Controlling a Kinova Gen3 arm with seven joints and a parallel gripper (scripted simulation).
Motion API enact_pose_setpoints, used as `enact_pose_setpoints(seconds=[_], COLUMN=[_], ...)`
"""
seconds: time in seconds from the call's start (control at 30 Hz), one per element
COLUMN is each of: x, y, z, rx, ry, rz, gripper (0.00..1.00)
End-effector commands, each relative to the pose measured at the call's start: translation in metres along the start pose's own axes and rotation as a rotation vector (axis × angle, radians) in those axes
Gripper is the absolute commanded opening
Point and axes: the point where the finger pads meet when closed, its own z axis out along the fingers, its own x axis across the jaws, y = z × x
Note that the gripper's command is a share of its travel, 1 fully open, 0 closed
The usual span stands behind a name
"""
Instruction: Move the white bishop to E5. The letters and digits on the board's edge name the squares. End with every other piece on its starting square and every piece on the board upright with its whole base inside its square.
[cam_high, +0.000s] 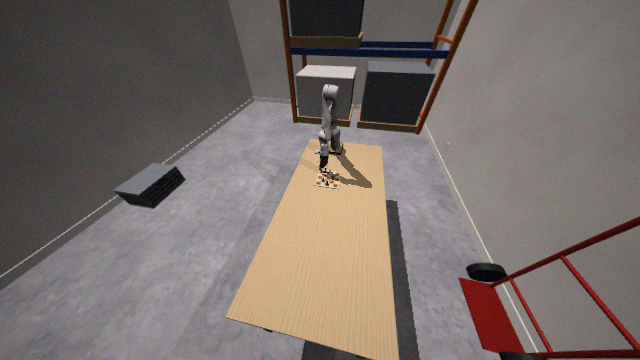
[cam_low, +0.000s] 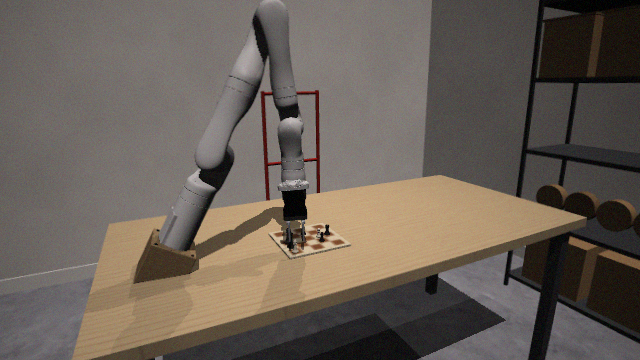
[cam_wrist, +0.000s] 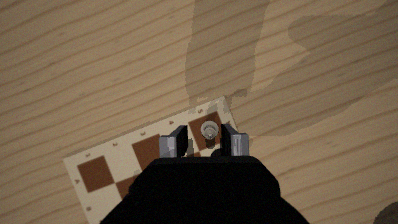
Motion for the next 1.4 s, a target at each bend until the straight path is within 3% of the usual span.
enact_pose_setpoints(seconds=[0.0, 0.43, 1.37], x=[0.005, 0.005, 0.005], y=[-0.001, -0.001, -0.001], z=[0.004, 0.025, 0.025], rx=[-0.003, -0.008, -0.009], ry=[0.017, 0.04, 0.041], rz=[0.006, 0.009, 0.009], gripper=[0.73, 0.73, 0.73])
